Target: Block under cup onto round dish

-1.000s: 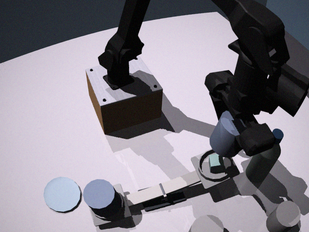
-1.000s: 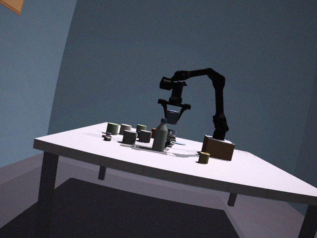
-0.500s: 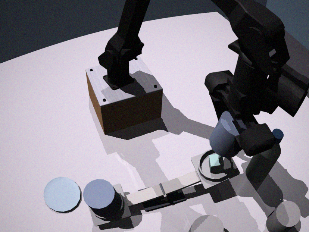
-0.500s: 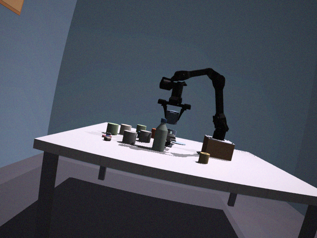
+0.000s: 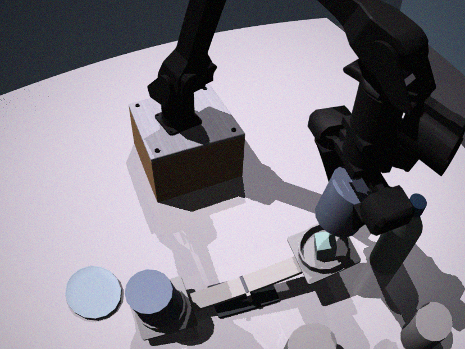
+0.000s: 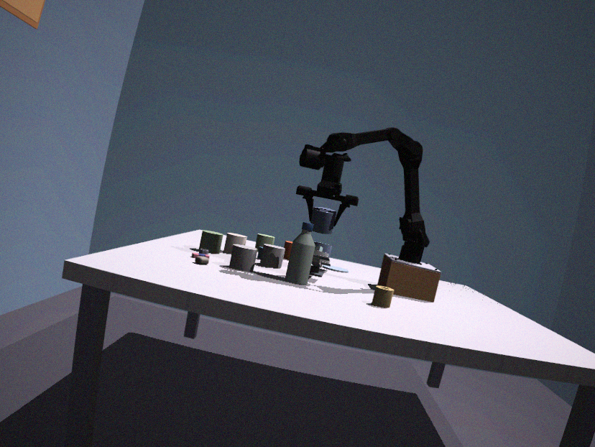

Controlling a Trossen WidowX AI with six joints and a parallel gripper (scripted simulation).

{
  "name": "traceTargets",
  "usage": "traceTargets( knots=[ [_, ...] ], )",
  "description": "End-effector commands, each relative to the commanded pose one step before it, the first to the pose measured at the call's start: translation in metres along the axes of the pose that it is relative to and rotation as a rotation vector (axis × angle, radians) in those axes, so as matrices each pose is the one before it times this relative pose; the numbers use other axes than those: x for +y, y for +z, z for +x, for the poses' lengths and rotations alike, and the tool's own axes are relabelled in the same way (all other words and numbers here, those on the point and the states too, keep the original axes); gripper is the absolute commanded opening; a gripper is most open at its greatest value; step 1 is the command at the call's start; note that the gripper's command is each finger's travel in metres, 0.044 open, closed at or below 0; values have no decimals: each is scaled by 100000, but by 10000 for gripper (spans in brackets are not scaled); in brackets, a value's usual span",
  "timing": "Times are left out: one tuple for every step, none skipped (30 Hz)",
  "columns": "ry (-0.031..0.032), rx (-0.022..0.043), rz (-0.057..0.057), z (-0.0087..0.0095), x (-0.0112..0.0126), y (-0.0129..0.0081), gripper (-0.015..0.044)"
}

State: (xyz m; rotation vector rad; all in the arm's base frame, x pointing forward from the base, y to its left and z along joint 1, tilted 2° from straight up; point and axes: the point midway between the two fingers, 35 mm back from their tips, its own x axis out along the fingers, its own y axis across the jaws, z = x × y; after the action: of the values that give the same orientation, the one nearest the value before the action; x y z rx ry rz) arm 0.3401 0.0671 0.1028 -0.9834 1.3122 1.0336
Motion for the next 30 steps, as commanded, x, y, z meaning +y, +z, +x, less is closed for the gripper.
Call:
traceTargets(
  knots=[
    [16,7,1,35,-11,5,0],
    [0,0,0,0,0,0,0],
    [0,0,0,0,0,0,0],
    [0,0,0,0,0,0,0],
    [0,0,0,0,0,0,0],
    [0,0,0,0,0,0,0],
    [0,0,0,0,0,0,0],
    [0,0,0,0,0,0,0],
    [0,0,0,0,0,0,0],
    [0,0,0,0,0,0,0],
    [0,0,0,0,0,0,0],
    [0,0,0,0,0,0,0],
    [0,0,0,0,0,0,0],
    [0,0,0,0,0,0,0],
    [0,0,0,0,0,0,0],
    [0,0,0,0,0,0,0],
    [-36,-9,61,47,26,56,0],
    [-109,-27,184,140,79,167,0],
    [-180,-48,306,233,136,276,0],
    [-211,-63,359,284,176,338,0],
    [-151,-67,236,289,206,365,0],
    [-145,-71,229,289,215,362,0],
    [-143,-75,229,288,224,357,0],
    [-140,-79,229,287,232,352,0],
    [-101,-80,153,290,254,365,0],
    [-58,-78,67,292,279,379,0],
    [26,-73,-105,309,330,426,0],
    [28,-73,-106,310,341,421,0],
    [31,-73,-106,309,349,413,0],
    [34,-73,-106,308,358,405,0]
  ],
)
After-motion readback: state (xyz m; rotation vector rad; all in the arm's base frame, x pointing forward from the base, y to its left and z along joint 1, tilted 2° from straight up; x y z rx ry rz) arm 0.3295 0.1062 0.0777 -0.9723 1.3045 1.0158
